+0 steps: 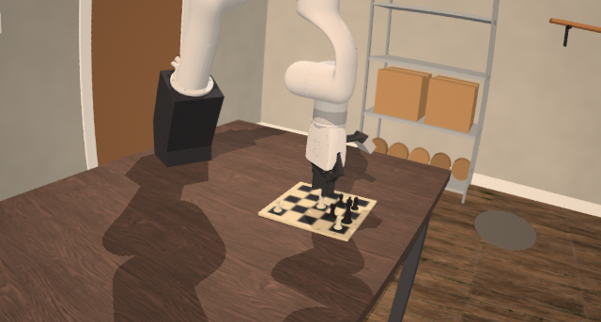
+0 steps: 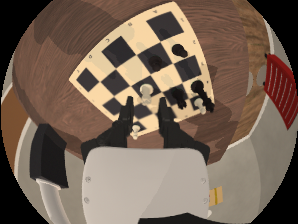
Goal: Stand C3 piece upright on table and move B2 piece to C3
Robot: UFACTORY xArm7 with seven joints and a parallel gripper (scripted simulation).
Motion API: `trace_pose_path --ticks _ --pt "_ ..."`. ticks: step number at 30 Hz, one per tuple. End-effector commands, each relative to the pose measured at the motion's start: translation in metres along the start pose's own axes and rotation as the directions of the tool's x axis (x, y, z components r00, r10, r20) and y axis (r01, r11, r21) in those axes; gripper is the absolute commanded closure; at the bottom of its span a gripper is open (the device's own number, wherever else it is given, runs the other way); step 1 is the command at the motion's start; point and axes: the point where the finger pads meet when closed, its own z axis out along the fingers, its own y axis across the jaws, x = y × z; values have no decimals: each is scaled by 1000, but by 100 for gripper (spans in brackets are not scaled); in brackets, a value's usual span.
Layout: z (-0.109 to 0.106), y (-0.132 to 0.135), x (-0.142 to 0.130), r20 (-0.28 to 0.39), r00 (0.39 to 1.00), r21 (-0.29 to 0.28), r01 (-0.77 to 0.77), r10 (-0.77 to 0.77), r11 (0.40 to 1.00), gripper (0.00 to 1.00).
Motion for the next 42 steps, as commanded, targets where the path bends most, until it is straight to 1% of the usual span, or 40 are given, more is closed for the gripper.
trace_pose_path --ticks 1,29,35,42 --pt "-1 1 1 -2 1000 -2 0 0 1000 63" --pt "0 1 1 -2 1000 -2 0 0 1000 63" --pt "5 1 1 -2 1000 -2 0 0 1000 63" --pt "18 1 1 -2 1000 -2 0 0 1000 63"
